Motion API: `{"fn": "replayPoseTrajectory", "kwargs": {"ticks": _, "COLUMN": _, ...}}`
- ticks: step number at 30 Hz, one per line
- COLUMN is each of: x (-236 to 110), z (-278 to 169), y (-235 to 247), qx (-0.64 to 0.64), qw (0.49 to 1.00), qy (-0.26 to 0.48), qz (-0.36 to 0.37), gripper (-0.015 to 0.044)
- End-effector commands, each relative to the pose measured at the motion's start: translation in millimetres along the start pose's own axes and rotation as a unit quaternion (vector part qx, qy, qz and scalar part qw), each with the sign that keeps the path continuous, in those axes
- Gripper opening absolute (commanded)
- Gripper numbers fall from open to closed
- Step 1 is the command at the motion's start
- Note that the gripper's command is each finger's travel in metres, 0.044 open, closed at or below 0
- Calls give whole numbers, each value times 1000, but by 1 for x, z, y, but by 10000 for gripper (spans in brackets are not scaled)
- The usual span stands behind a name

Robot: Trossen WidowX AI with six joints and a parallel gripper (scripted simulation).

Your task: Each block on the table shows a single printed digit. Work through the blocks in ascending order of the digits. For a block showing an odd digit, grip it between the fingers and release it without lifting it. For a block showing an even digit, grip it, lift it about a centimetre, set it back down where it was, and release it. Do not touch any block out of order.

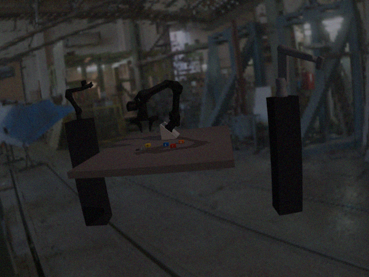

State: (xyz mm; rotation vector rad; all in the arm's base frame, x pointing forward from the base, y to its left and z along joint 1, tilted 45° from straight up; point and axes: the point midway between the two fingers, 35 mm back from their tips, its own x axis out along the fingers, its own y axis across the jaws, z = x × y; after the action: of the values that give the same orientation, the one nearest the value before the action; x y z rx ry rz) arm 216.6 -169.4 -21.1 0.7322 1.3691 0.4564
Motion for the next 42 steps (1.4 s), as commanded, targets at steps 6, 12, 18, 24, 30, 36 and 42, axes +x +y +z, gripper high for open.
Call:
{"fn": "replayPoseTrajectory", "kwargs": {"ticks": 6, "x": -26, "z": 0, "y": 2, "qx": -6, "qw": 1000, "qy": 1, "qz": -3, "gripper": 120}}
{"fn": "replayPoseTrajectory", "kwargs": {"ticks": 12, "x": -26, "z": 0, "y": 2, "qx": -6, "qw": 1000, "qy": 1, "qz": -3, "gripper": 120}}
{"fn": "replayPoseTrajectory", "kwargs": {"ticks": 18, "x": -28, "z": 16, "y": 62, "qx": -5, "qw": 1000, "qy": 0, "qz": -6, "gripper": 120}}
{"fn": "replayPoseTrajectory", "kwargs": {"ticks": 24, "x": -25, "z": 20, "y": 140, "qx": -6, "qw": 1000, "qy": 1, "qz": 1, "gripper": 120}}
{"fn": "replayPoseTrajectory", "kwargs": {"ticks": 30, "x": -25, "z": 20, "y": 140, "qx": -6, "qw": 1000, "qy": 1, "qz": 1, "gripper": 120}}
{"fn": "replayPoseTrajectory", "kwargs": {"ticks": 36, "x": 9, "z": 23, "y": 139, "qx": -6, "qw": 1000, "qy": 0, "qz": -1, "gripper": 225}}
{"fn": "replayPoseTrajectory", "kwargs": {"ticks": 42, "x": 56, "z": 20, "y": 141, "qx": -6, "qw": 1000, "qy": 0, "qz": 2, "gripper": 383}}
